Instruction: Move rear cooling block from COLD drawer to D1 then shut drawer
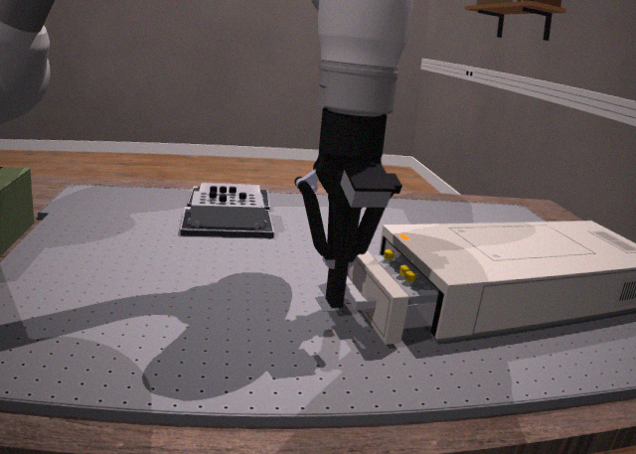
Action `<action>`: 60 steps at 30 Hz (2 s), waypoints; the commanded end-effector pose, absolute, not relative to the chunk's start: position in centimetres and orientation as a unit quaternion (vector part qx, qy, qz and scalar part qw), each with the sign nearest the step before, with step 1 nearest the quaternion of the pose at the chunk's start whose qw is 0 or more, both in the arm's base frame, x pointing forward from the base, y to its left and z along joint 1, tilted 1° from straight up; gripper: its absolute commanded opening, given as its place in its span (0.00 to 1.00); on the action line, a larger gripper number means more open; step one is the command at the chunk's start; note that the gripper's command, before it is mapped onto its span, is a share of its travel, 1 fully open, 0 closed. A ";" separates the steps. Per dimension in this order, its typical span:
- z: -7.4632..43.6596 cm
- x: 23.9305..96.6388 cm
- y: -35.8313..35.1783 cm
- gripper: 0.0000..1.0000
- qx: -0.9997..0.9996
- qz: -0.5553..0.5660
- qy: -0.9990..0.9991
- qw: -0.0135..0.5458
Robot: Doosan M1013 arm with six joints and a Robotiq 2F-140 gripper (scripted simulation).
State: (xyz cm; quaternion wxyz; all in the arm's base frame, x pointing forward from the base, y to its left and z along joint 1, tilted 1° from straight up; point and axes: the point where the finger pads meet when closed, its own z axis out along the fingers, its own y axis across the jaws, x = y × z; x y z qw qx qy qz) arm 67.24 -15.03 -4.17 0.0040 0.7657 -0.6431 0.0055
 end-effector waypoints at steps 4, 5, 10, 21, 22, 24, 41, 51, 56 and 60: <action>-4.1 68.1 -14.9 0.10 0.766 0.006 -0.643 0.004; -4.1 68.3 -14.9 0.10 0.766 0.006 -0.643 0.004; -4.1 68.6 -14.8 0.10 0.766 0.006 -0.643 0.004; -4.1 69.0 -14.7 0.10 0.766 0.006 -0.643 0.004; -4.1 69.0 -14.7 0.10 0.766 0.006 -0.643 0.004; -4.1 69.0 -14.7 0.10 0.766 0.006 -0.643 0.004; -4.1 69.5 -14.6 0.10 0.766 0.006 -0.643 0.004; -4.1 69.8 -14.6 0.10 0.766 0.006 -0.643 0.004; -4.1 70.0 -14.6 0.10 0.766 0.006 -0.643 0.004; -4.1 70.0 -14.5 0.10 0.766 0.006 -0.643 0.004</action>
